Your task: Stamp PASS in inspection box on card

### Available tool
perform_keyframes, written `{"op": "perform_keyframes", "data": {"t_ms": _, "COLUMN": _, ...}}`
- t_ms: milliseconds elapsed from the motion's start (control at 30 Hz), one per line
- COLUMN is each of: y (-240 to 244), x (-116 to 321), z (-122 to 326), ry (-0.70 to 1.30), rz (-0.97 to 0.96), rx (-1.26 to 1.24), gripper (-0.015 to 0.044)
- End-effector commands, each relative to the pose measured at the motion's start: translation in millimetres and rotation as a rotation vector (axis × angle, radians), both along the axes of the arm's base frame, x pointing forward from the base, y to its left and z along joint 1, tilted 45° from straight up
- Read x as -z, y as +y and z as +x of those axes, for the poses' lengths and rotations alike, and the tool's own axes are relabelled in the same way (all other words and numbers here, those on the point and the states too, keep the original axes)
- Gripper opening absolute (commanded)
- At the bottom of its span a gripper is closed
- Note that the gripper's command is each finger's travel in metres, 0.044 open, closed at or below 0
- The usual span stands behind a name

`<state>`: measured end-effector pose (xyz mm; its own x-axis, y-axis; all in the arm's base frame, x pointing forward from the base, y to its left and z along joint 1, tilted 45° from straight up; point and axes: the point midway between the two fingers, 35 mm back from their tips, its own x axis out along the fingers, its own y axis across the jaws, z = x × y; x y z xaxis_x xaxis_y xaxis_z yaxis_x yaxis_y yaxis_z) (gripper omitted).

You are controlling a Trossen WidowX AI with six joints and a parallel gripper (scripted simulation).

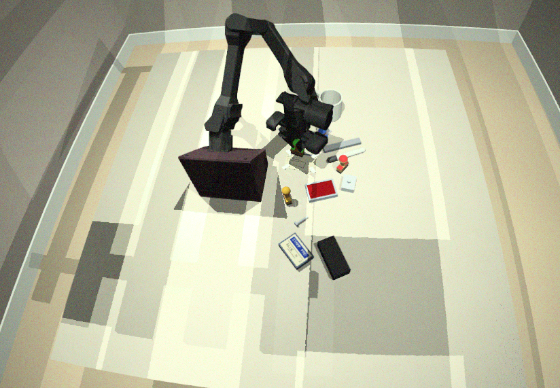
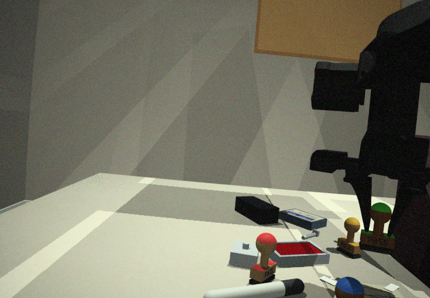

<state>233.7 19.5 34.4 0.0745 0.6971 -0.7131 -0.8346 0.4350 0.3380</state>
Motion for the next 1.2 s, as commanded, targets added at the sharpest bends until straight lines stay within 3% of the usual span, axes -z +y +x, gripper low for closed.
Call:
{"op": "perform_keyframes", "data": {"t_ms": 0, "y": 2.3, "x": 1.7, "z": -0.1, "ry": 0.004, "rz": 0.006, "rx": 0.005, "gripper": 0.0000}}
{"op": "perform_keyframes", "data": {"t_ms": 1167, "y": 18.4, "x": 18.4, "z": 2.4, "ry": 0.003, "rz": 0.006, "rx": 0.005, "gripper": 0.0000}}
